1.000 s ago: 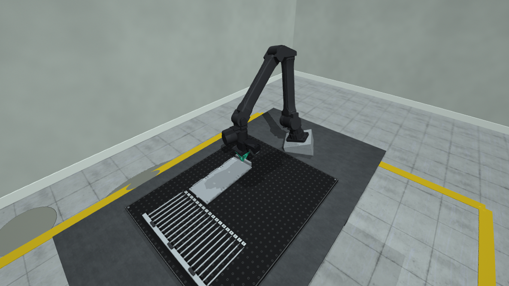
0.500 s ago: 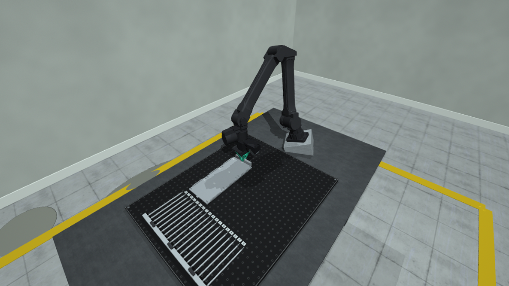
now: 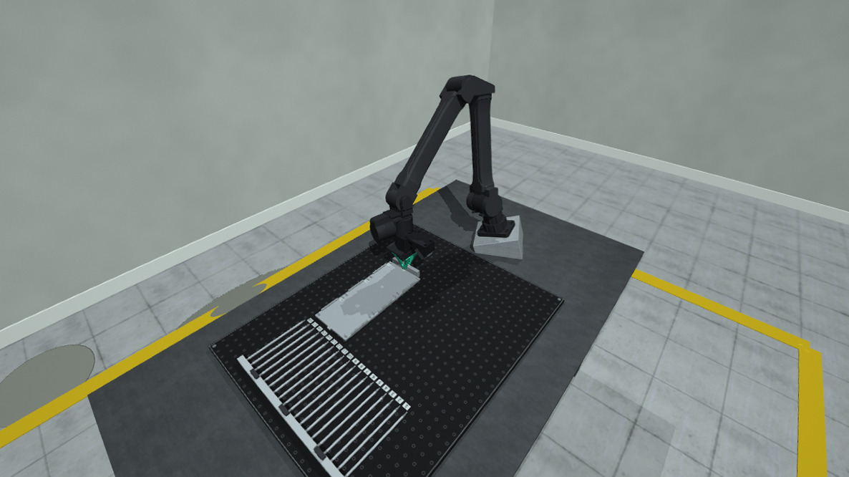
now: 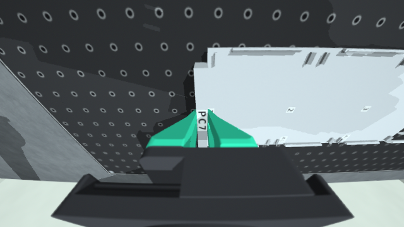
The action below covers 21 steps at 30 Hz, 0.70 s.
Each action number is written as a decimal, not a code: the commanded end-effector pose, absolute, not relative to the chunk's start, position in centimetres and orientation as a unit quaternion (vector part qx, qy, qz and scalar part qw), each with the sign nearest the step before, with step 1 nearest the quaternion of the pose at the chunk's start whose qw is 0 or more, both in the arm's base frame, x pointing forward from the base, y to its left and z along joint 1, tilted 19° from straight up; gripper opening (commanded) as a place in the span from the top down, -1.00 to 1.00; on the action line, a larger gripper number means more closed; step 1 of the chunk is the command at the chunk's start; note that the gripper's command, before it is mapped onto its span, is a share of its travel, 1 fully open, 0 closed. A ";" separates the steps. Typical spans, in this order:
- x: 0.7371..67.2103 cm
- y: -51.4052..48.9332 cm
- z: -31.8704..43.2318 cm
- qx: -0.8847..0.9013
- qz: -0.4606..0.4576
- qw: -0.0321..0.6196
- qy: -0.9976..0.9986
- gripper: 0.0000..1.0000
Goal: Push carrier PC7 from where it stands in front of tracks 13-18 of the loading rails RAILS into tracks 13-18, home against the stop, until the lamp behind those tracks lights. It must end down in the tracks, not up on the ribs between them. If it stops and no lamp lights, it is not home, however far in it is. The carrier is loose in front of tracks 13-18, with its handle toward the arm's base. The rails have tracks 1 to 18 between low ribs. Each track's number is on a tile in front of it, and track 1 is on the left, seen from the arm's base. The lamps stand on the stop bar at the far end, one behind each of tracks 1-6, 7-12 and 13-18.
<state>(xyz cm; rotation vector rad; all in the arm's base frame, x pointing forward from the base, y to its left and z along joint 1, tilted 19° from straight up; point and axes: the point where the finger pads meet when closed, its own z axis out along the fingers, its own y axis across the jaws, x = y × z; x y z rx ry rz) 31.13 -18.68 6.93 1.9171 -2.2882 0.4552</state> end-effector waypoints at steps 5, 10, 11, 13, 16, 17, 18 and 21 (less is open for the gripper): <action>31.9 -19.9 8.4 0.617 0.166 0.055 -0.767 1.00; 31.9 -19.9 8.4 0.617 0.166 0.055 -0.767 1.00; 31.9 -19.9 8.4 0.617 0.166 0.055 -0.767 1.00; 31.9 -19.9 8.4 0.617 0.166 0.055 -0.767 1.00; 31.9 -19.9 8.4 0.617 0.166 0.055 -0.767 1.00; 31.9 -19.9 8.4 0.617 0.166 0.055 -0.767 1.00; 31.9 -19.9 8.4 0.617 0.166 0.055 -0.767 1.00; 32.5 -20.2 8.5 0.617 0.166 0.055 -0.767 1.00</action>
